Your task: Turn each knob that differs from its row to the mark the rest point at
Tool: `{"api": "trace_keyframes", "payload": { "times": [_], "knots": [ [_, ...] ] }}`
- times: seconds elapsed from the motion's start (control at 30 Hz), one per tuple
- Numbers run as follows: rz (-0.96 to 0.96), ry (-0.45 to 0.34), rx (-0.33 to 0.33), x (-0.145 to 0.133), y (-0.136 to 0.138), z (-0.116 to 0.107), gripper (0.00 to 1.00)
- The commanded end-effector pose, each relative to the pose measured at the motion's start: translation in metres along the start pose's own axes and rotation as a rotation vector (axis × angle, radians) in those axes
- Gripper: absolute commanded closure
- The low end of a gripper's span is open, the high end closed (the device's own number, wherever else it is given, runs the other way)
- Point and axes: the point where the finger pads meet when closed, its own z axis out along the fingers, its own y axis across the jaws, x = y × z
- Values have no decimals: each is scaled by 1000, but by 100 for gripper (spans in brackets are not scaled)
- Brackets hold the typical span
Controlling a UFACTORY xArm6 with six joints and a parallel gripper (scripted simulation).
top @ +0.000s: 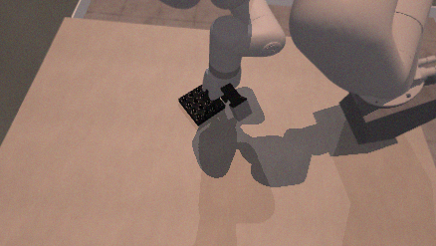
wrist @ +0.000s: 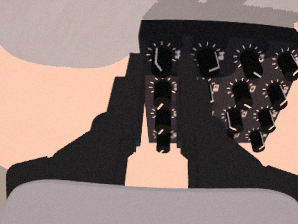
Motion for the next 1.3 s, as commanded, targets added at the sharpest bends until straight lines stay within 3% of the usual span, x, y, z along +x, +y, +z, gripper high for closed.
{"api": "trace_keyframes", "payload": {
  "times": [0.0,1.27],
  "knots": [
    [0,-1,-1,0,0,0,81],
    [0,-1,-1,0,0,5,81]
  ]
}}
